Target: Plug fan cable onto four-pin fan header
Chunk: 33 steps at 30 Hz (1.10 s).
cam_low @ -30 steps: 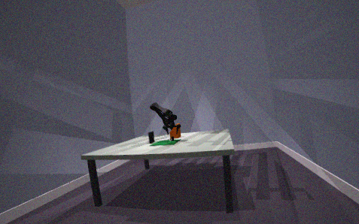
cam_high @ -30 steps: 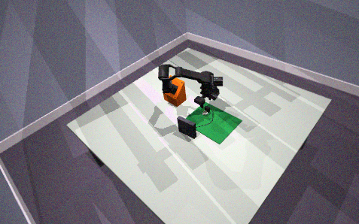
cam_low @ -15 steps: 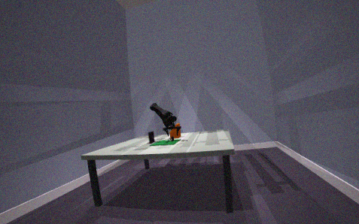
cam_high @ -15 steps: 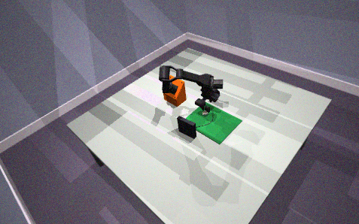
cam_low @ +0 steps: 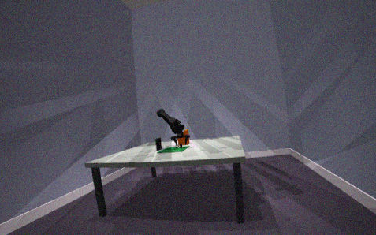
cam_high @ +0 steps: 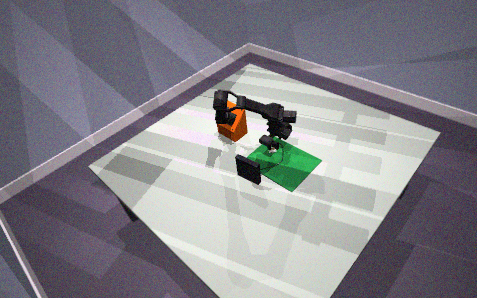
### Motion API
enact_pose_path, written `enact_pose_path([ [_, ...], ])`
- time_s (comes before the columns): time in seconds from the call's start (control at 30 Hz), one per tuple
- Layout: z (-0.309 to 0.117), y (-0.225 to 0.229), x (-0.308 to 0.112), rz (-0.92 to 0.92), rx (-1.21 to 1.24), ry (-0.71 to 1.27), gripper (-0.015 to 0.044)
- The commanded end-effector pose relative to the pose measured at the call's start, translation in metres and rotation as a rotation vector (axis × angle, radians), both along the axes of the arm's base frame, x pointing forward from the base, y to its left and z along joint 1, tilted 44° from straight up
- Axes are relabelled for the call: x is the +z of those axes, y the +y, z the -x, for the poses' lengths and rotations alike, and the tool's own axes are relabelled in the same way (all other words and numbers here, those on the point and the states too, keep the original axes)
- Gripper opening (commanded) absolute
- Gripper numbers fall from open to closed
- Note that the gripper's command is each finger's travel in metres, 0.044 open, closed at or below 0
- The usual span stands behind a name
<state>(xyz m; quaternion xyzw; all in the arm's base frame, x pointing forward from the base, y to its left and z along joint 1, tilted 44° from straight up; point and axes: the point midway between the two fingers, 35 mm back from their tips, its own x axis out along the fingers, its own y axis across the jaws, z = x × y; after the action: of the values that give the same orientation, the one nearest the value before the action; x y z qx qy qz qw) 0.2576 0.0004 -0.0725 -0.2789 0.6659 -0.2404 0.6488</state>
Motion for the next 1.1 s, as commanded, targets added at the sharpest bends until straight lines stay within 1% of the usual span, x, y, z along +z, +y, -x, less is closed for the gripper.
enact_pose_path([
  [0.0, 0.0022, -0.0063, -0.0043, 0.008, 0.003, 0.006, 0.0440],
  [0.2, 0.0026, -0.0092, -0.0070, 0.008, 0.003, 0.006, 0.0440],
  [0.63, 0.0012, -0.0067, -0.0060, 0.002, -0.002, 0.002, 0.0099],
  [1.07, 0.0012, -0.0067, -0.0060, 0.002, -0.002, 0.002, 0.0012],
])
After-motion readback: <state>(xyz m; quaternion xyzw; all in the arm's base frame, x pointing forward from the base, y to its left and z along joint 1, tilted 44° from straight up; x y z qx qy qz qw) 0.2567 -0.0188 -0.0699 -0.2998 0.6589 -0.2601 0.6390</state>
